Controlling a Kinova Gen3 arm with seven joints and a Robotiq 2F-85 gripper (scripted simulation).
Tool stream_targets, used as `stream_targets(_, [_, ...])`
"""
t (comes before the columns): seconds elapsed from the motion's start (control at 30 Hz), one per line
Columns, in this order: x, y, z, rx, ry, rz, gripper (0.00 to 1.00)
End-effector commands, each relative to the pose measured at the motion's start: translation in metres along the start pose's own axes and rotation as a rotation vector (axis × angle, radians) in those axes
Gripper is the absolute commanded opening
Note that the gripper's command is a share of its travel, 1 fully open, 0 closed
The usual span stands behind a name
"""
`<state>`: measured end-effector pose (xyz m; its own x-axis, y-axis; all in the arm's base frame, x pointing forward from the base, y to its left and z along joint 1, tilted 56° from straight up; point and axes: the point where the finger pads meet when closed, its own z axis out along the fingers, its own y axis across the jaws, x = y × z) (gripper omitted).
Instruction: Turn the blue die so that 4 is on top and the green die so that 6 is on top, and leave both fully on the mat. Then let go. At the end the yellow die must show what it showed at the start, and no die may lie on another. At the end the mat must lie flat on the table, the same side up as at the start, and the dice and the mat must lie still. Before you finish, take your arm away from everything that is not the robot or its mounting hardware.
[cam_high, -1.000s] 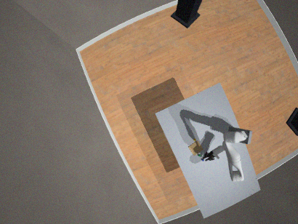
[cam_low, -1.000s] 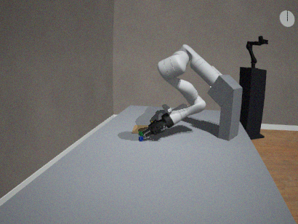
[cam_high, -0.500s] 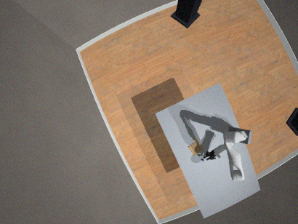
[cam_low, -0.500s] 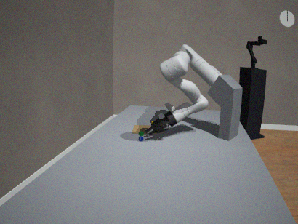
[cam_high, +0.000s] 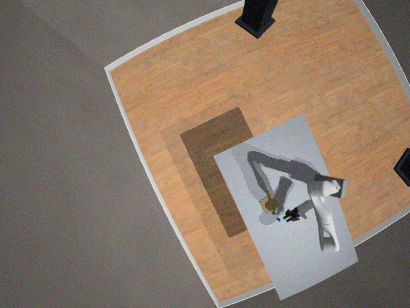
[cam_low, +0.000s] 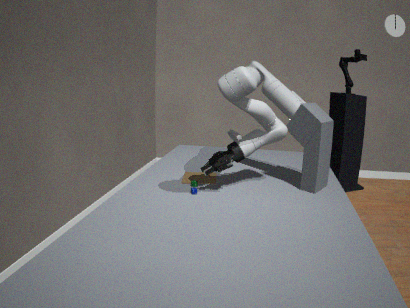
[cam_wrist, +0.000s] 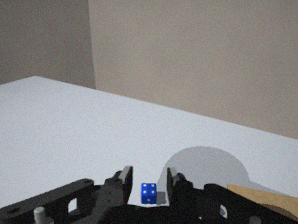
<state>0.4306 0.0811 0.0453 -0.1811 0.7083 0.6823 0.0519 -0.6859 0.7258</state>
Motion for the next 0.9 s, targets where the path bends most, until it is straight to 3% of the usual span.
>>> stream_targets(0.0, [0.013,-0.003,-0.002,0.006,0.008,0.006,0.35])
stream_targets(0.5, [0.017,-0.001,-0.003,-0.001,0.009,0.002,0.35])
stream_targets(0.87, [0.023,0.009,0.003,-0.048,0.009,-0.029,0.35])
